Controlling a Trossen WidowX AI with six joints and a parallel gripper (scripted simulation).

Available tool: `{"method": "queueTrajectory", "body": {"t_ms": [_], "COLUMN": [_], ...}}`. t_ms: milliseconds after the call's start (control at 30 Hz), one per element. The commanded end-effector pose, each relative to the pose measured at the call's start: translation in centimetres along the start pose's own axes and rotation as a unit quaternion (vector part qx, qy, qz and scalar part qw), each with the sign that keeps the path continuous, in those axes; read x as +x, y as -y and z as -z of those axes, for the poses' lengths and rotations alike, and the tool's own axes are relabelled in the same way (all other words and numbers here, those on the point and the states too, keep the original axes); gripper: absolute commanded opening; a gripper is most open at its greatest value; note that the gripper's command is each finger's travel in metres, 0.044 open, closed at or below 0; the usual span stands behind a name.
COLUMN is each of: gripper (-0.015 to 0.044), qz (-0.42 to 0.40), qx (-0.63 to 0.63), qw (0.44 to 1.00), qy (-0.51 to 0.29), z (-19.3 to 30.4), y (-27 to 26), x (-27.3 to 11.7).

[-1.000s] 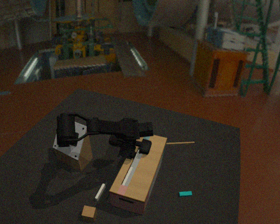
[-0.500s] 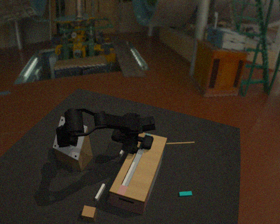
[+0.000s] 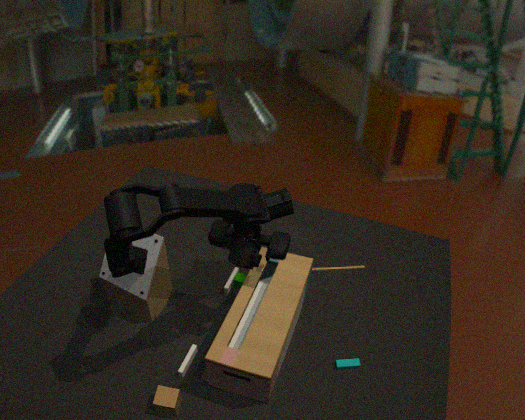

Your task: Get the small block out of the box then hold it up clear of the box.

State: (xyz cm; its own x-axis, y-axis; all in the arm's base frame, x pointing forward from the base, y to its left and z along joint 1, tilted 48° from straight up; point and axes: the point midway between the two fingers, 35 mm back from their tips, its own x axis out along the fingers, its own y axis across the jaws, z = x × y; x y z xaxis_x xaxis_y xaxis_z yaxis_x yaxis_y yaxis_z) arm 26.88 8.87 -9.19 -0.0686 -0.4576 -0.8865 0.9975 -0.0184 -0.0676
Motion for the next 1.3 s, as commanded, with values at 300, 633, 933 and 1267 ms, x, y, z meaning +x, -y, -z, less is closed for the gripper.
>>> {"method": "queueTrajectory", "body": {"t_ms": [300,633,933,1267], "gripper": [0.0285,0.0285,0.0285,0.0285], "qz": [-0.014,0.031,0.077,0.137], "qx": [-0.536,-0.868,-0.965,-0.979], "qw": [0.842,0.484,0.218,-0.093], "qy": [0.053,0.108,0.125,0.123], "z": [2.1,2.8,3.2,3.6], "y": [1.2,2.0,2.5,2.9], "x": [0.1,0.2,0.2,0.1]}}
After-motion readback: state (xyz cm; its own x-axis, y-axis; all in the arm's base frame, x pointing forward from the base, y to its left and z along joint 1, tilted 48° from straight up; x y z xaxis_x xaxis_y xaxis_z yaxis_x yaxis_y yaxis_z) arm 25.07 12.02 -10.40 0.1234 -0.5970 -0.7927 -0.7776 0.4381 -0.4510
